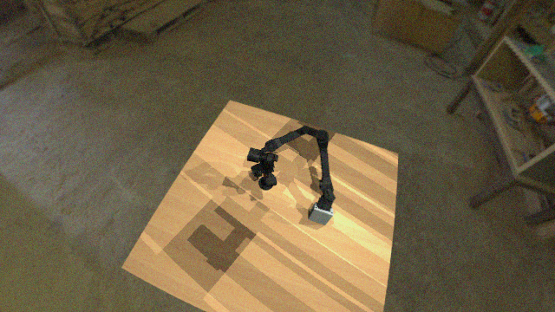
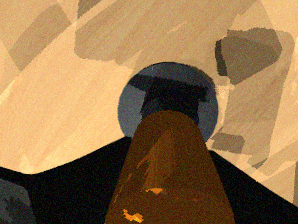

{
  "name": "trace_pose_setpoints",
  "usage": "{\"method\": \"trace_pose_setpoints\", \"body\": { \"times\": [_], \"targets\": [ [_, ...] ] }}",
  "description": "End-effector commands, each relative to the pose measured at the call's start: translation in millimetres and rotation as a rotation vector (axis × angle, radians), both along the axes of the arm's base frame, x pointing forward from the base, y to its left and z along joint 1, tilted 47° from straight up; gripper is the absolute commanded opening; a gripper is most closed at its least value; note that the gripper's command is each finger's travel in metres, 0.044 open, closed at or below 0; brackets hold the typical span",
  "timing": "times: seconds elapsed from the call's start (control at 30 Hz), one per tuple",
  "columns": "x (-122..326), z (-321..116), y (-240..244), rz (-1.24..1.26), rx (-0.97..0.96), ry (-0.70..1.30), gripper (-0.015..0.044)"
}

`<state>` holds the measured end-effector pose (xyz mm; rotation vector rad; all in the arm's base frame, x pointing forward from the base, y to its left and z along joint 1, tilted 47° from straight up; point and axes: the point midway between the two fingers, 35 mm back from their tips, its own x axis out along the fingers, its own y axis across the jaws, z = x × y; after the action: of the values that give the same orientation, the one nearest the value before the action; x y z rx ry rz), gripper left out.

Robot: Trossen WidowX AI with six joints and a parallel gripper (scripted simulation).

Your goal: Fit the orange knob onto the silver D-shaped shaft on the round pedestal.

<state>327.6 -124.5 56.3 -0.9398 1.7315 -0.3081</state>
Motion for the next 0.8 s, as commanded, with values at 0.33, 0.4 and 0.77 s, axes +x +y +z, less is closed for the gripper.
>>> {"method": "trace_pose_setpoints", "body": {
  "times": [0.33,0.4,0.77],
  "targets": [
    [2.2,-0.8,-0.6,0.075,0.010,0.076,0.0000],
    [2.8,-0.1,-0.3,0.075,0.010,0.076,0.0000],
    [-0.1,-2.9,-1.9,0.075,0.010,0.076,0.0000]
  ]
}}
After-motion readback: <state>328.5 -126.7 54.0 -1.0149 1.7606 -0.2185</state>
